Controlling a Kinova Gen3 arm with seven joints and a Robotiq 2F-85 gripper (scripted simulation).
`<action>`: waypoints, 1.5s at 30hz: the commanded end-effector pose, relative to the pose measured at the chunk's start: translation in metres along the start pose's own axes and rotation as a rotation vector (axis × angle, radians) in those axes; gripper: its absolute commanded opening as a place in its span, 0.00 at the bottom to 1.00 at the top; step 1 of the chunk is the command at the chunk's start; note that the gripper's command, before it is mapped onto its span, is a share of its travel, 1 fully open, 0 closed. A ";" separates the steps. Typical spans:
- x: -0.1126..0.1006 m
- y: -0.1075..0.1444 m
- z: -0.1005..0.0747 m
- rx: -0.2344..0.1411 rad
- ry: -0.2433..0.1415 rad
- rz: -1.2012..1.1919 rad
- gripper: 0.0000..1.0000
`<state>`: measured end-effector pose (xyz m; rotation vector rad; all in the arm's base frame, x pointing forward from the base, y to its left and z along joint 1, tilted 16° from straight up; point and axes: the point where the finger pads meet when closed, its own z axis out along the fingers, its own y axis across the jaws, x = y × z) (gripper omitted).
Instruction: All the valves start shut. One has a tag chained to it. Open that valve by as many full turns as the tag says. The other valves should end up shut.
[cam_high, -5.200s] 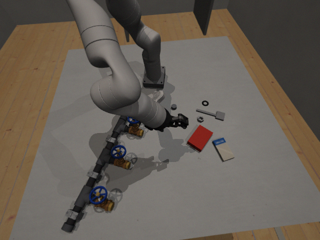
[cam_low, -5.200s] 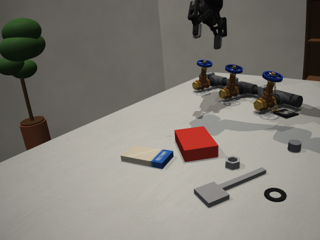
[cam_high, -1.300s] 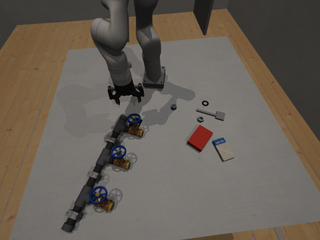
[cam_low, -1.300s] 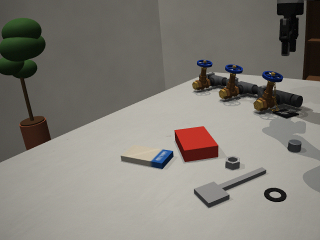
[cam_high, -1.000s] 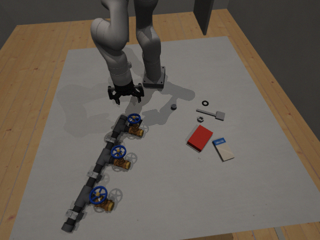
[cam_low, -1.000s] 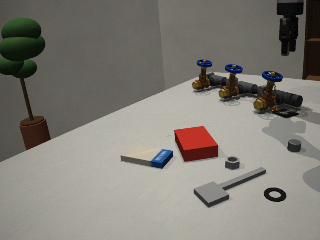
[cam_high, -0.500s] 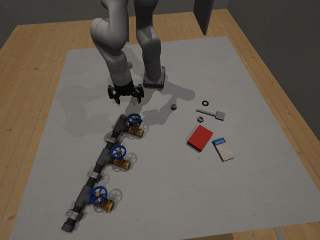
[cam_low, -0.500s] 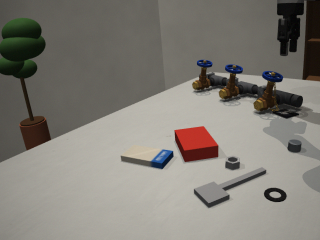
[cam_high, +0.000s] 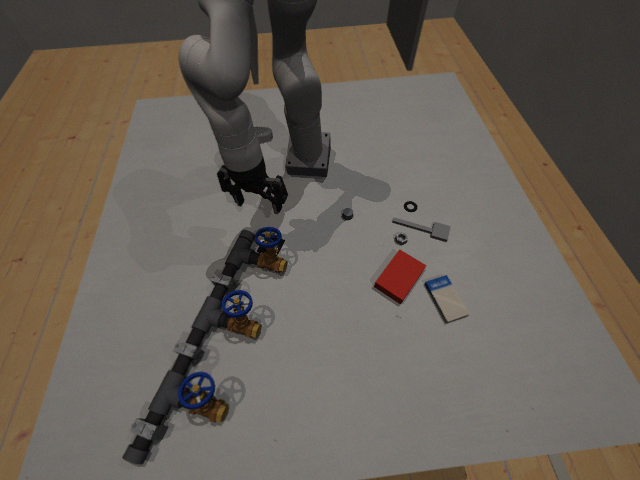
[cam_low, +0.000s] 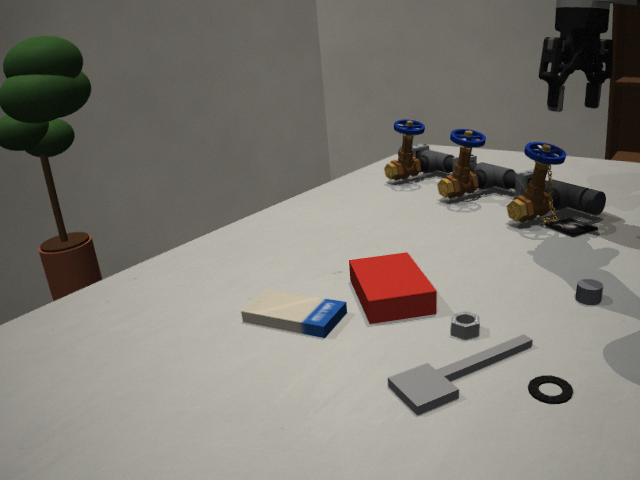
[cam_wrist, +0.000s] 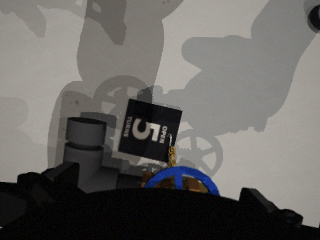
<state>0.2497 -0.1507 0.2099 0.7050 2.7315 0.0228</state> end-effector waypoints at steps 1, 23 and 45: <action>-0.001 0.001 0.001 -0.003 -0.009 0.105 1.00; -0.009 0.011 0.009 -0.084 -0.101 1.012 1.00; -0.015 0.020 0.015 -0.140 -0.165 1.632 1.00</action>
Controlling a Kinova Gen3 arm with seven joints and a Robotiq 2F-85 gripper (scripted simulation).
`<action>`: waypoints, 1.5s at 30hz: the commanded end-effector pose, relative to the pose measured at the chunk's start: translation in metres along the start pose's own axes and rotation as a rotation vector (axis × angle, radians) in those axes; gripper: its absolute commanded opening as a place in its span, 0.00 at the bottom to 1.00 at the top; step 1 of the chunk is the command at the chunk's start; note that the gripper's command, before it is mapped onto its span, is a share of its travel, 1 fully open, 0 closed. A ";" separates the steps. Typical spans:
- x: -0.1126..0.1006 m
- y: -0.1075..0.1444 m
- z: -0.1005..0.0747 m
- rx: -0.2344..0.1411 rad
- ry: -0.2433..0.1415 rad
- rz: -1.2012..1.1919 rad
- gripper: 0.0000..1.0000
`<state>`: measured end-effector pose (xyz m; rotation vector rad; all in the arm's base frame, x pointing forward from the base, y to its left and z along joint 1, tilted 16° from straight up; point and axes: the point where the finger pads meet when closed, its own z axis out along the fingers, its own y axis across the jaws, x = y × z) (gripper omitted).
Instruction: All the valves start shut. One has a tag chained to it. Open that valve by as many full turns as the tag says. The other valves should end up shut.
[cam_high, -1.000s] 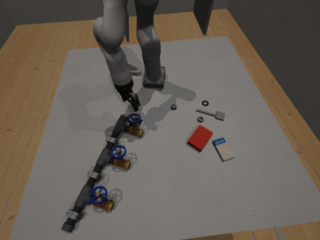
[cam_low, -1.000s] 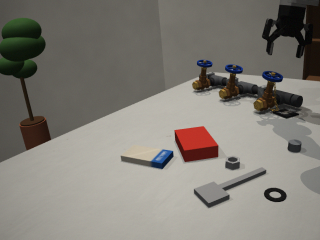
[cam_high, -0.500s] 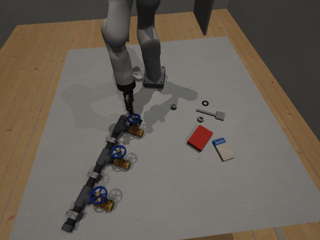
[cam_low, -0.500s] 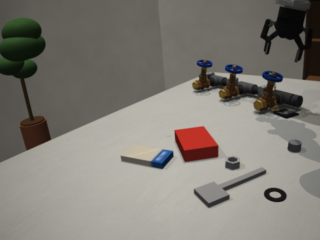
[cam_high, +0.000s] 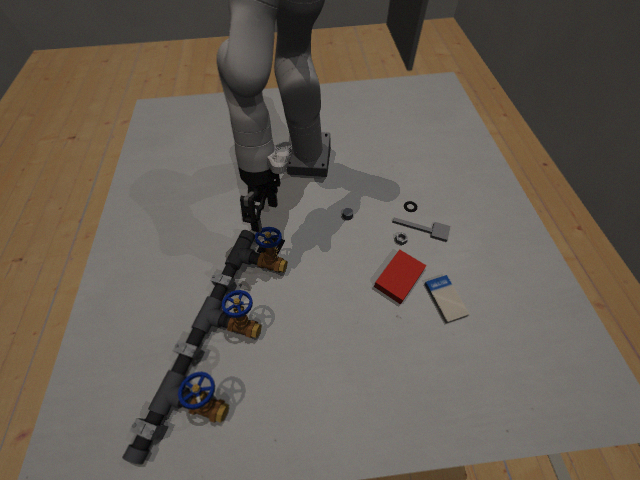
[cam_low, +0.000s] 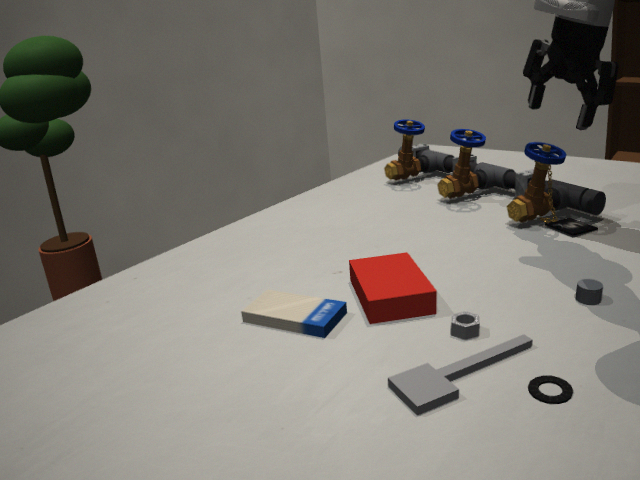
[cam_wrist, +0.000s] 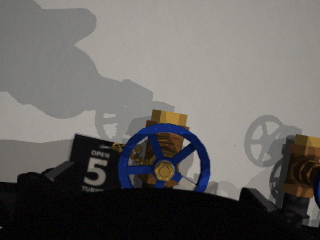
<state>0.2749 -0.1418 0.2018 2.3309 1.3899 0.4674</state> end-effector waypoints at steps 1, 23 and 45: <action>0.001 0.001 0.001 0.005 -0.026 0.104 1.00; 0.003 0.002 0.003 -0.012 -0.044 0.282 1.00; 0.003 0.002 0.003 -0.013 -0.045 0.286 1.00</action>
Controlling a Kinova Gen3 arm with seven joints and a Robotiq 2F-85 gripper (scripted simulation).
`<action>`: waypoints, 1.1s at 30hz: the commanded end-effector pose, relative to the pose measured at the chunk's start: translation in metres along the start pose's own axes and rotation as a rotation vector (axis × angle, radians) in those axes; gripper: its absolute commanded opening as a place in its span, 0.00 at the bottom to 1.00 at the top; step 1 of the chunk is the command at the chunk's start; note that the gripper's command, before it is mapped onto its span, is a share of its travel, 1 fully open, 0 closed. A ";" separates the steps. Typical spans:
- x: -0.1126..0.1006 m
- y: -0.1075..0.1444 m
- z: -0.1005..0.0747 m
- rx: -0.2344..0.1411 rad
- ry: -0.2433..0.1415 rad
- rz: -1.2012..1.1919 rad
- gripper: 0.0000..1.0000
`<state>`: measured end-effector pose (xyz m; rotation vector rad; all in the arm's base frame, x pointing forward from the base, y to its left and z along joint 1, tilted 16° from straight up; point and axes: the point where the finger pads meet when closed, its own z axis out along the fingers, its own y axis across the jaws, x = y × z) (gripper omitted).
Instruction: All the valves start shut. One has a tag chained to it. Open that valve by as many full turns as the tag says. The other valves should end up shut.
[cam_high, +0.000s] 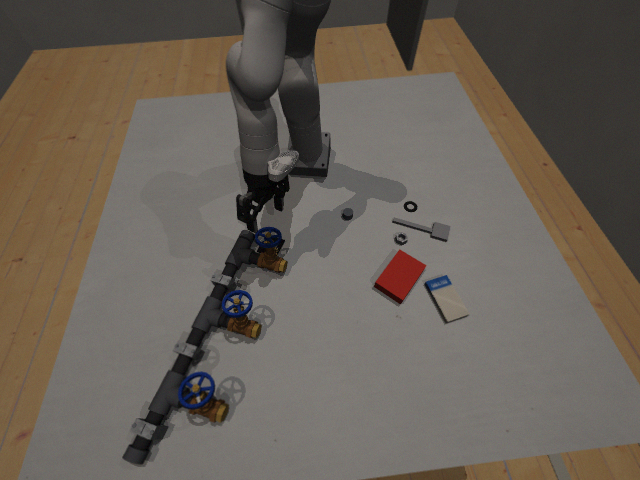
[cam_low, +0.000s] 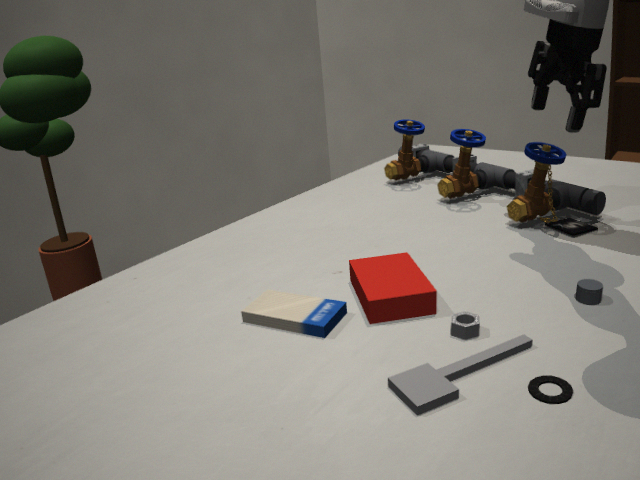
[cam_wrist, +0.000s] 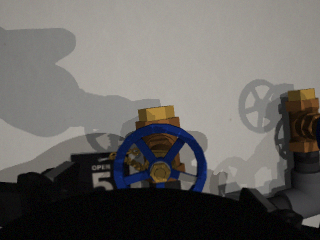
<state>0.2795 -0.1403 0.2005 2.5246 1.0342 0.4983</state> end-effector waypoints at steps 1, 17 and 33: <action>0.000 0.000 0.000 0.000 0.000 0.000 1.00; 0.000 0.000 0.003 0.000 -0.001 0.000 1.00; 0.000 0.000 0.010 0.000 -0.001 0.000 1.00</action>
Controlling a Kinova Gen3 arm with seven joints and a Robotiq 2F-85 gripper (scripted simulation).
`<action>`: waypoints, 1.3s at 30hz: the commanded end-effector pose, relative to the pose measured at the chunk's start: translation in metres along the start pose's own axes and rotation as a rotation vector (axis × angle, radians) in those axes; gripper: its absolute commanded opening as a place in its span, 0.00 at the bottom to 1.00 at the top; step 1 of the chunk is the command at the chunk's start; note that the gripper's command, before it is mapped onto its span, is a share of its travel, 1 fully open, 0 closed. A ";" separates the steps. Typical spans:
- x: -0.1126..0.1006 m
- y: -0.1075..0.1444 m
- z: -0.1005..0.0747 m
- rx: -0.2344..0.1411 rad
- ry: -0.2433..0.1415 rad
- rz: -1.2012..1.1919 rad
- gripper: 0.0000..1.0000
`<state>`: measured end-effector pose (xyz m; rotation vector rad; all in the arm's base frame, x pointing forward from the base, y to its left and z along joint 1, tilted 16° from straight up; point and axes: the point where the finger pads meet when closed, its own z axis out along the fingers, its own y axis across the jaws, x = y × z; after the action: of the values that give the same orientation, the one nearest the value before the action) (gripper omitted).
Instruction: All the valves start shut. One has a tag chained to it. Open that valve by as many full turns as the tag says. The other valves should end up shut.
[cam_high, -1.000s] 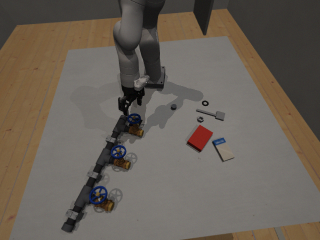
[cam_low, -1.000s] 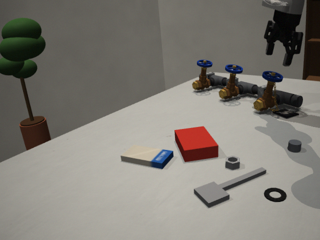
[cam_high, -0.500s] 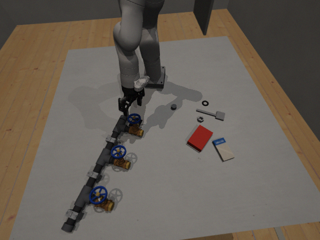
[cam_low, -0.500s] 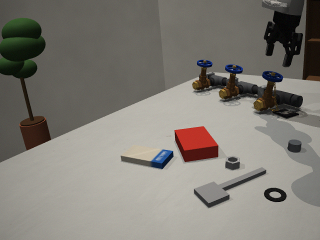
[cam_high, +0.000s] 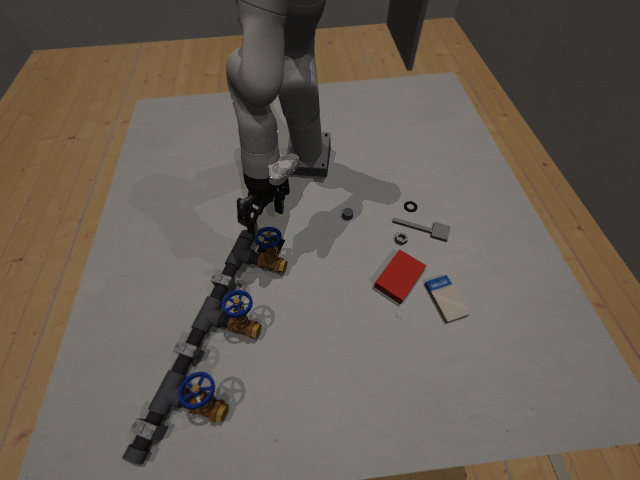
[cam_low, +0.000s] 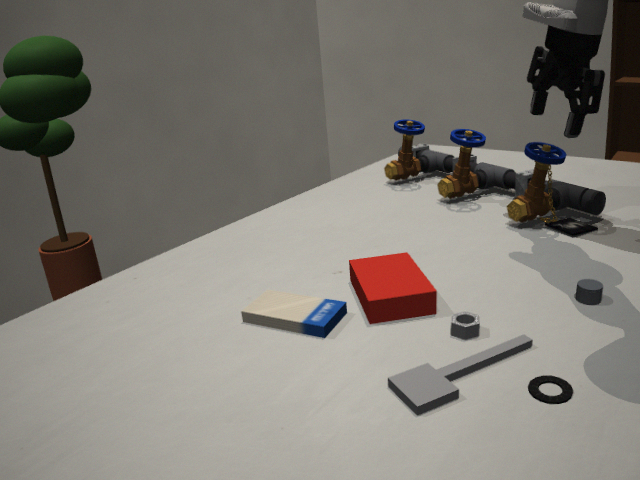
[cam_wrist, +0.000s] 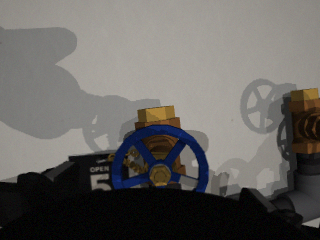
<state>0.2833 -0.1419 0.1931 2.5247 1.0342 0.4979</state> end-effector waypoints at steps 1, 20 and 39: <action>0.000 0.000 0.002 0.000 -0.001 0.000 1.00; 0.000 0.000 0.010 0.000 0.000 0.000 1.00; 0.000 0.000 0.015 0.000 0.000 0.000 1.00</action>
<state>0.2889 -0.1444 0.1816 2.5229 1.0341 0.5009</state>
